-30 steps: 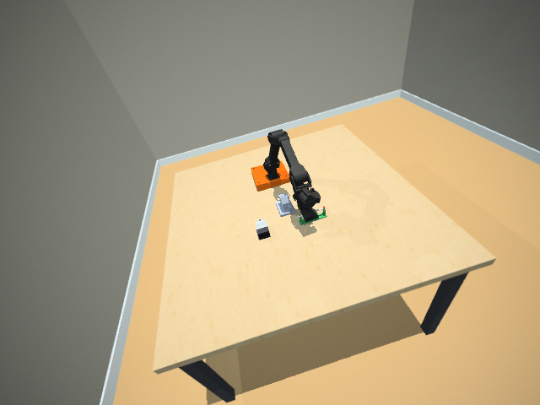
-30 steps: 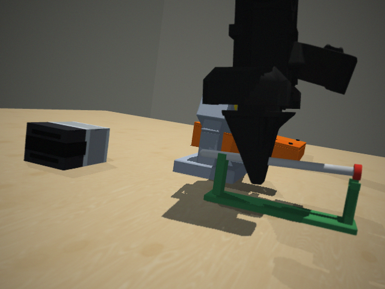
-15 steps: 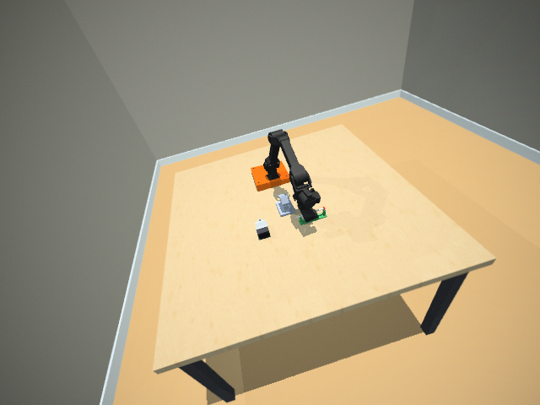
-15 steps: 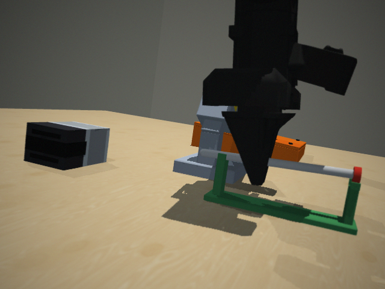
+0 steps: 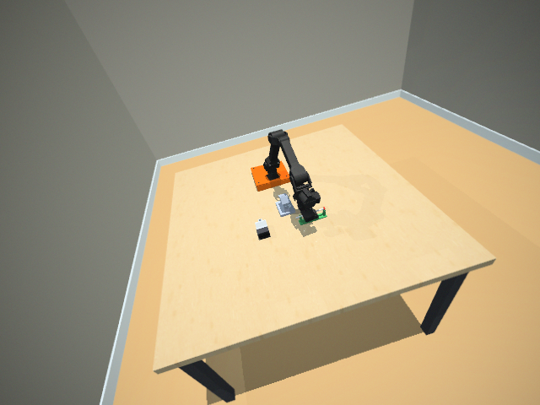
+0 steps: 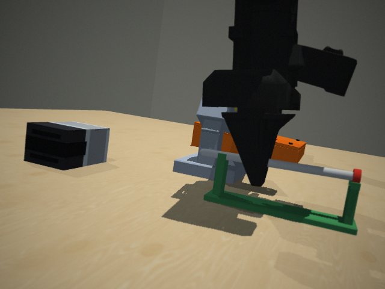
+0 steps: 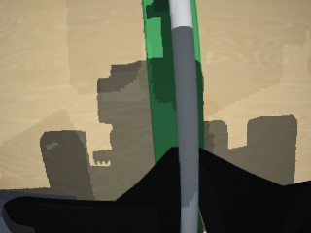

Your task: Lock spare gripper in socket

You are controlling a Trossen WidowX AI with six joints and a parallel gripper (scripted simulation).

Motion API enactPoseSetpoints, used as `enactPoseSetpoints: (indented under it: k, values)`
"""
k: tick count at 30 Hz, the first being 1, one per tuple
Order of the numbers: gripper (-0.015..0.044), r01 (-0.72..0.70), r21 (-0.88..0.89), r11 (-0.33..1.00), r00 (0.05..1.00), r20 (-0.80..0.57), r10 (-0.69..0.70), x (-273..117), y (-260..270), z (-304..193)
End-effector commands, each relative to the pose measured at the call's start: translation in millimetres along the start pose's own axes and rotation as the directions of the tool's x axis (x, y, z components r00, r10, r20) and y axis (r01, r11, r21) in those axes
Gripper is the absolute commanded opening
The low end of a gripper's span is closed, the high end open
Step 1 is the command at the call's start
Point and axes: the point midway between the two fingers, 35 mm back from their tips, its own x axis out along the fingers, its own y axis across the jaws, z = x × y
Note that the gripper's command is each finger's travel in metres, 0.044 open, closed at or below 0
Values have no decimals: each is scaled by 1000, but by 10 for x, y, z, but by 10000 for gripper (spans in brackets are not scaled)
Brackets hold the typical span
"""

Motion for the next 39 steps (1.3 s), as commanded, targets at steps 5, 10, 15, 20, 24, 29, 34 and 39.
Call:
enactPoseSetpoints:
  k: [5, 10, 15, 20, 24, 29, 34, 39]
  values:
    - [0, -8, 2, 1000, 1000, -1, 8, 46, 11, -9]
    - [0, -8, 2, 1000, 1000, -1, 8, 46, 11, -9]
    - [0, -8, 2, 1000, 1000, -1, 8, 46, 11, -9]
    - [0, -8, 2, 1000, 1000, -1, 8, 46, 11, -9]
    - [0, -1, 0, 1000, 1000, 0, 1, 8, 0, -1]
    - [26, -1, 0, 1000, 1000, 0, 1, 8, 0, -1]
    - [157, -1, 0, 1000, 1000, 0, 1, 8, 0, -1]
    - [289, -1, 0, 1000, 1000, 0, 1, 8, 0, -1]
